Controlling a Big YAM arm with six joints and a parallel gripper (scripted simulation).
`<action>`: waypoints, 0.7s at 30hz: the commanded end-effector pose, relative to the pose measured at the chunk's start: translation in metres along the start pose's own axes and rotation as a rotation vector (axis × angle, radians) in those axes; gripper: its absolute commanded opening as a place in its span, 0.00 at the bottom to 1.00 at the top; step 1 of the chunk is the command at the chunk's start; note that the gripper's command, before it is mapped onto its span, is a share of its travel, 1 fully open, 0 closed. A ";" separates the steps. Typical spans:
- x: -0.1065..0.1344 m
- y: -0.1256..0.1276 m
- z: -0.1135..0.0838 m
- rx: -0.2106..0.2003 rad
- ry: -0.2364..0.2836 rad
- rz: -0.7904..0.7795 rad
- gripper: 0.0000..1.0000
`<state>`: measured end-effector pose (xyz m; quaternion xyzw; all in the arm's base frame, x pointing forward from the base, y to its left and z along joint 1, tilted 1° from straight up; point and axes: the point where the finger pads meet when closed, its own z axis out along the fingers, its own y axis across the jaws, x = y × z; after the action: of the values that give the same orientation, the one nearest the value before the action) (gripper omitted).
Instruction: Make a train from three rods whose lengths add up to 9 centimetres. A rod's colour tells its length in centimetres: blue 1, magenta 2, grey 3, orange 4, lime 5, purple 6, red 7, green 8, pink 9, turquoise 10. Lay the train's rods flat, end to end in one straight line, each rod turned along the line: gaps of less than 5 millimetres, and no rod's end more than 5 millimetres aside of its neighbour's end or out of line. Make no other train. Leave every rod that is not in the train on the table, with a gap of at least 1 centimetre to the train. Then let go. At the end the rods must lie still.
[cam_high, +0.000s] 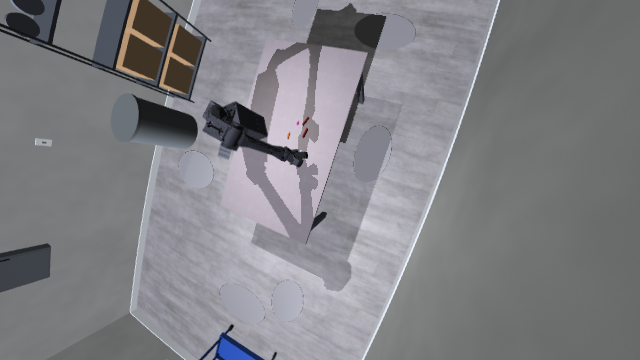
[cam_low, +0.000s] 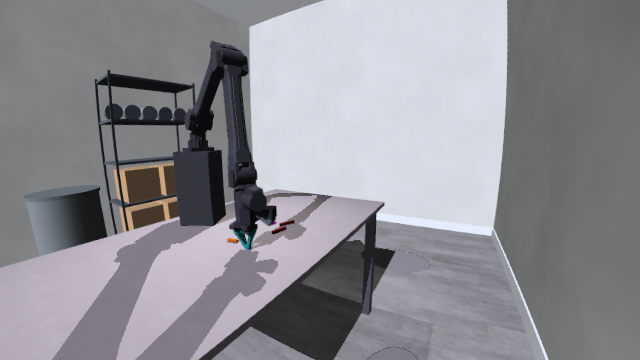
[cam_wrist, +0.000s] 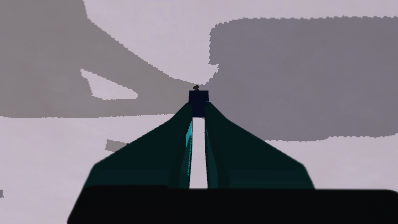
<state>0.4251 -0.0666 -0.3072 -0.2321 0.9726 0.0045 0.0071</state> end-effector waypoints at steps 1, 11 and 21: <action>-0.007 -0.011 -0.030 0.013 -0.023 0.002 0.04; -0.005 -0.010 -0.094 0.013 -0.023 0.002 0.04; 0.000 -0.006 -0.101 0.002 -0.008 0.003 0.04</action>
<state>0.4284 -0.0684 -0.2116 -0.2322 0.9726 0.0025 0.0117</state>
